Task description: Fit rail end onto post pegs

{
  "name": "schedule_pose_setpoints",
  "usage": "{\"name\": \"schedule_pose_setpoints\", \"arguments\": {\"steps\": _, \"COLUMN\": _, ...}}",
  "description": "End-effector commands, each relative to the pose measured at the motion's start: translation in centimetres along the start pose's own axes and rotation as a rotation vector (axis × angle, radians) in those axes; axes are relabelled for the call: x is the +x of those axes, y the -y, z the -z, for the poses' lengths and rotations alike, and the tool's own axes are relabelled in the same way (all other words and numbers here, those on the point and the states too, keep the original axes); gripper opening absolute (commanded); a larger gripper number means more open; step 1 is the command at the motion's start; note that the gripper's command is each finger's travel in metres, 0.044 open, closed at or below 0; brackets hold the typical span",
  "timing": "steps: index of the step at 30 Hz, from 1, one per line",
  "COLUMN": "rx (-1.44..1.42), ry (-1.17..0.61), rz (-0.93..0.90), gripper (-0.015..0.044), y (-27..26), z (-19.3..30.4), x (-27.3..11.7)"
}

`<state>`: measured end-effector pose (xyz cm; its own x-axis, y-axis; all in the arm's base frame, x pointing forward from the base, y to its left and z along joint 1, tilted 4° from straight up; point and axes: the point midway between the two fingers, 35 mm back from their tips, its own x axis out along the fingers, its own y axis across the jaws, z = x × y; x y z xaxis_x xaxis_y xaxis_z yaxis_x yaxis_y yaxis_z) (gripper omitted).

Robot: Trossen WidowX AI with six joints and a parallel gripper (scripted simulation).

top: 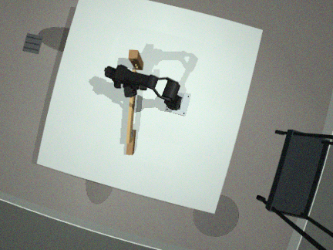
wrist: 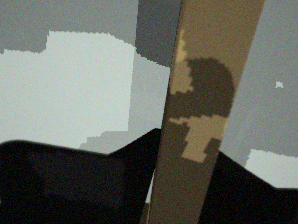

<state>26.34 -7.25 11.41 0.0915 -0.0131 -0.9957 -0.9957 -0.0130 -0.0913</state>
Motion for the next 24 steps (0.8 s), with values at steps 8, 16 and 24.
{"name": "schedule_pose_setpoints", "arguments": {"steps": 8, "rx": 0.003, "ry": 0.0, "rz": 0.008, "gripper": 0.0, "y": -0.04, "z": 0.03, "x": 0.07}}
{"name": "schedule_pose_setpoints", "arguments": {"steps": 16, "rx": 0.003, "ry": 0.0, "rz": 0.008, "gripper": 0.0, "y": -0.15, "z": 0.03, "x": -0.2}}
{"name": "schedule_pose_setpoints", "arguments": {"steps": 24, "rx": 0.003, "ry": 0.0, "rz": 0.008, "gripper": 0.0, "y": -0.2, "z": 0.03, "x": -0.05}}
